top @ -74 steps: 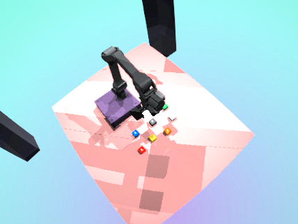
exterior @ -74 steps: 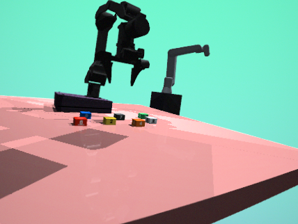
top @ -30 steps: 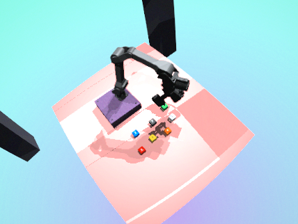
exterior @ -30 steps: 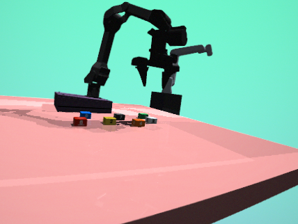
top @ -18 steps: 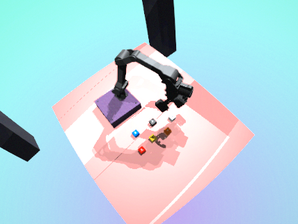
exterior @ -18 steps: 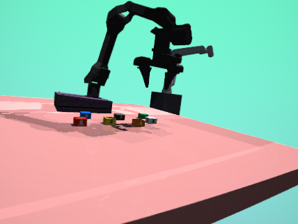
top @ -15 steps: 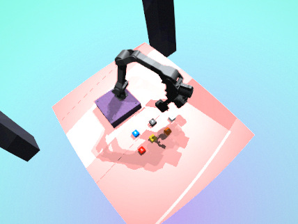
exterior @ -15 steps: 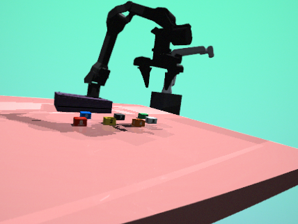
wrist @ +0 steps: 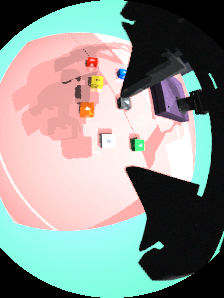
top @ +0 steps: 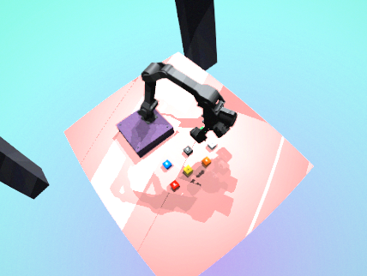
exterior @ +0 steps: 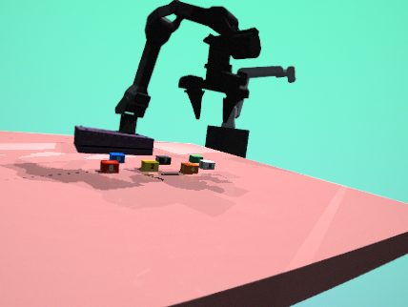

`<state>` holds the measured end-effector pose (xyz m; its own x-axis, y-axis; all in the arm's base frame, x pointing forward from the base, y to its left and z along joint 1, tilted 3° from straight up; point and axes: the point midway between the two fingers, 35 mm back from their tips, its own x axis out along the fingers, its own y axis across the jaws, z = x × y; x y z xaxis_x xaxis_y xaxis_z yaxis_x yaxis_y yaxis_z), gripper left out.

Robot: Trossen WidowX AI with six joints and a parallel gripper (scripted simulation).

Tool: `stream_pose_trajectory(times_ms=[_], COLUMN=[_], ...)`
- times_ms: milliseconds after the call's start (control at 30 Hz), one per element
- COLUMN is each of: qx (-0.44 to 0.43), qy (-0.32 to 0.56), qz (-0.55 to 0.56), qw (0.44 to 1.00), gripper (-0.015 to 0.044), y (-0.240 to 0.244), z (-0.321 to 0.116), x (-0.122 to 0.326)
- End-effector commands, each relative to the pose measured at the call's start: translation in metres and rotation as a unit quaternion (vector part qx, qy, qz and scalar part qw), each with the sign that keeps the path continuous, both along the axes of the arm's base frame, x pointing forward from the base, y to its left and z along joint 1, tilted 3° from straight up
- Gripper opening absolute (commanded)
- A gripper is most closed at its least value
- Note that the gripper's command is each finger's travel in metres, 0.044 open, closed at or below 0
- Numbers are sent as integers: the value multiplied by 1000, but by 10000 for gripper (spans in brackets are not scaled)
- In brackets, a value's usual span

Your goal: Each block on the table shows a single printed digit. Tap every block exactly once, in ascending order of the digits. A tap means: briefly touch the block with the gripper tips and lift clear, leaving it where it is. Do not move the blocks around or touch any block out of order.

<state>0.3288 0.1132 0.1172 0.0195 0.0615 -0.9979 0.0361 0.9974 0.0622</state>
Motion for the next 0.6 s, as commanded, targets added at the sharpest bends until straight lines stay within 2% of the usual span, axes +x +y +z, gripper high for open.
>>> stream_pose_trajectory(times_ms=[0,133,567], qx=[-10,-4,-3], qy=[-2,2,2], qz=[-8,-9,-9], qw=[1000,1000,1000], gripper=[400,400,400], y=[-52,-78,-80], z=[-3,-5,-5], x=[23,32,32])
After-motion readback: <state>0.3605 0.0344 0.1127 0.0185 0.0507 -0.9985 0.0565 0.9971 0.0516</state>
